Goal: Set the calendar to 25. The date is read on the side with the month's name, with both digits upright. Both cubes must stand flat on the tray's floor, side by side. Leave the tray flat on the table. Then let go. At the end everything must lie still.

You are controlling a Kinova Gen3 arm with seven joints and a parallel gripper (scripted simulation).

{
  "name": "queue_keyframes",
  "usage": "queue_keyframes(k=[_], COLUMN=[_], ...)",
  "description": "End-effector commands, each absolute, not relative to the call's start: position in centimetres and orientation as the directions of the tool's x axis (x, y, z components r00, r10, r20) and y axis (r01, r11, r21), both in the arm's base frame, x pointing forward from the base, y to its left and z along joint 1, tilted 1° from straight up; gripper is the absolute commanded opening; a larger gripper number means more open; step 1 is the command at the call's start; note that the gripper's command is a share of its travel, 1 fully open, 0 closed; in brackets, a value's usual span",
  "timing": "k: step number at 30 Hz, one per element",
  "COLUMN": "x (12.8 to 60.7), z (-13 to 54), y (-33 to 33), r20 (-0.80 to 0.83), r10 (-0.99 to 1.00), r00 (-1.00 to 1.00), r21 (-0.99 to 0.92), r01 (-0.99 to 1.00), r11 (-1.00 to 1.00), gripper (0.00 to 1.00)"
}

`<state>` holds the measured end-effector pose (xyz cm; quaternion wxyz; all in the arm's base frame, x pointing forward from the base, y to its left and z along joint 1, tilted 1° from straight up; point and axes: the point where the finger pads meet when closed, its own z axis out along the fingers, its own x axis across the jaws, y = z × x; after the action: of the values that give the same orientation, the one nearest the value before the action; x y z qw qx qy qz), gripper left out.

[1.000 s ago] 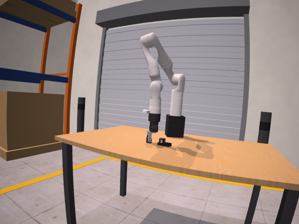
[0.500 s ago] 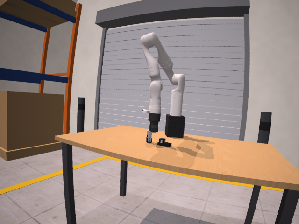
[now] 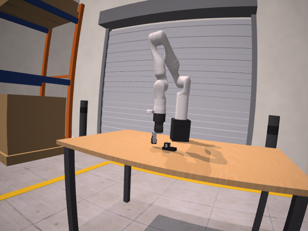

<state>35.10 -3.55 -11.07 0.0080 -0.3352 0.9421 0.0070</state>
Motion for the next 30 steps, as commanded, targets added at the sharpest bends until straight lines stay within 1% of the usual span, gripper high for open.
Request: queue_keyframes(k=[1,30], x=[35.7,35.6], z=[-9.9,-3.5], y=[-3.4,-3.4], r20=[-0.025,-0.025], r10=[-0.641,-0.641], r00=[-0.767,-0.767], r21=[-0.003,-0.003], r01=[-0.641,-0.641], r11=[0.767,0.767], gripper=[0.6,0.6])
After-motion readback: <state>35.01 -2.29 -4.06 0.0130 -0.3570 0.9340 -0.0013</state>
